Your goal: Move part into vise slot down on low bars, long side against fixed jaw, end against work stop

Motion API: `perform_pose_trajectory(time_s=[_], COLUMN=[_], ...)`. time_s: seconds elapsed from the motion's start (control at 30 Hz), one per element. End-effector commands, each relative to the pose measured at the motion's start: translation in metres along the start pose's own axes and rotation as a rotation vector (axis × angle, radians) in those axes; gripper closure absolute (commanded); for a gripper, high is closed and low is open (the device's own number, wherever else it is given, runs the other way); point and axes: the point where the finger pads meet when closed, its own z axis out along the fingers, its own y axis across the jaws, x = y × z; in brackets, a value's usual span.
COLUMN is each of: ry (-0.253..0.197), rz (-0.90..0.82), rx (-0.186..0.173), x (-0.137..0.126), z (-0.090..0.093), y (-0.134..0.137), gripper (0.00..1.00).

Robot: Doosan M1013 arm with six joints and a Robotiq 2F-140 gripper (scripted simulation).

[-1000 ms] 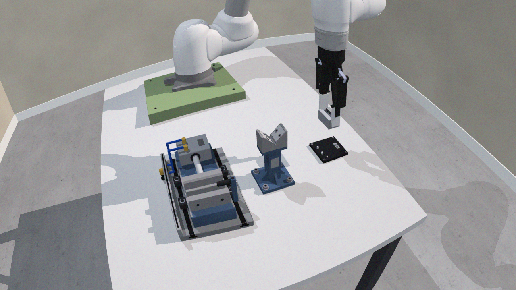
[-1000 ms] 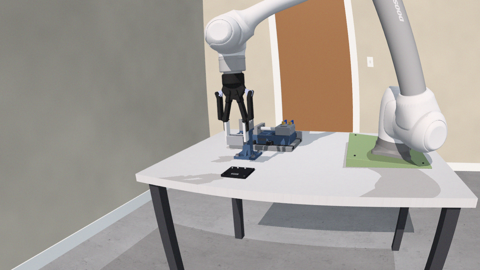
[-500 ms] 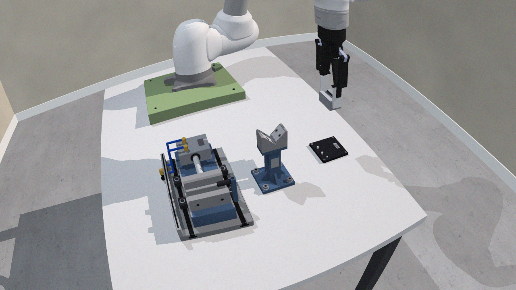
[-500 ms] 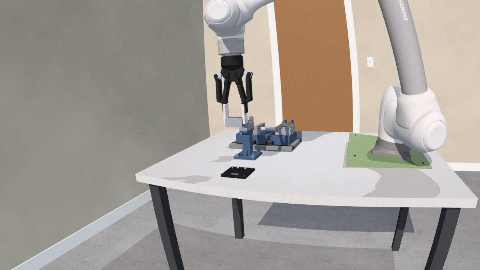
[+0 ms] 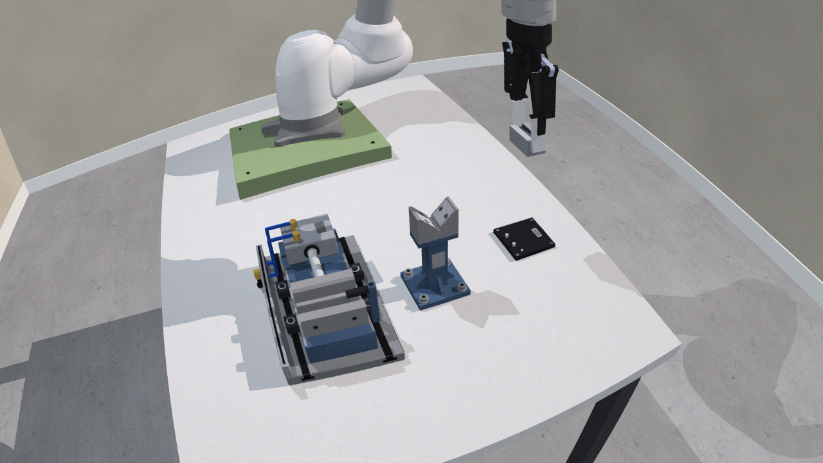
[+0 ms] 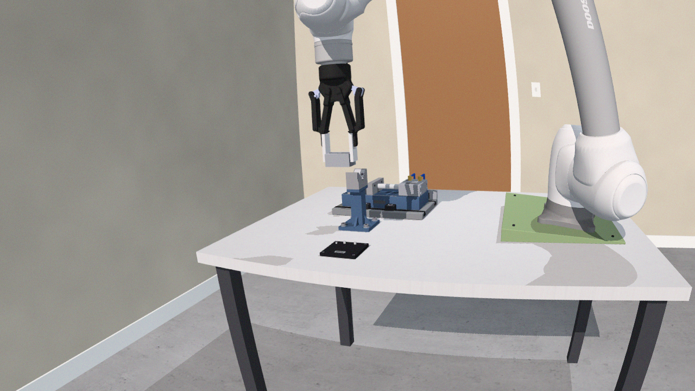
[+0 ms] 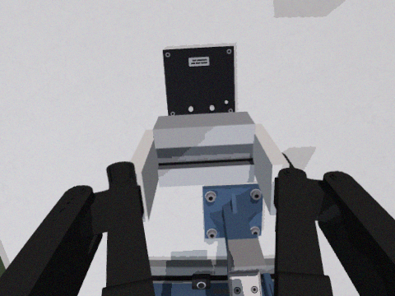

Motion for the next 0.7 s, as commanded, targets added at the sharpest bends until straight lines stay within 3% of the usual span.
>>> perform_pose_trajectory(time_s=[0.0,0.67], ry=[0.0,0.0], rz=[0.0,0.0], rx=[0.0,0.0], x=[0.0,0.0], z=[-0.0055,-0.0149], y=[0.0,0.0], gripper=[1.0,1.0])
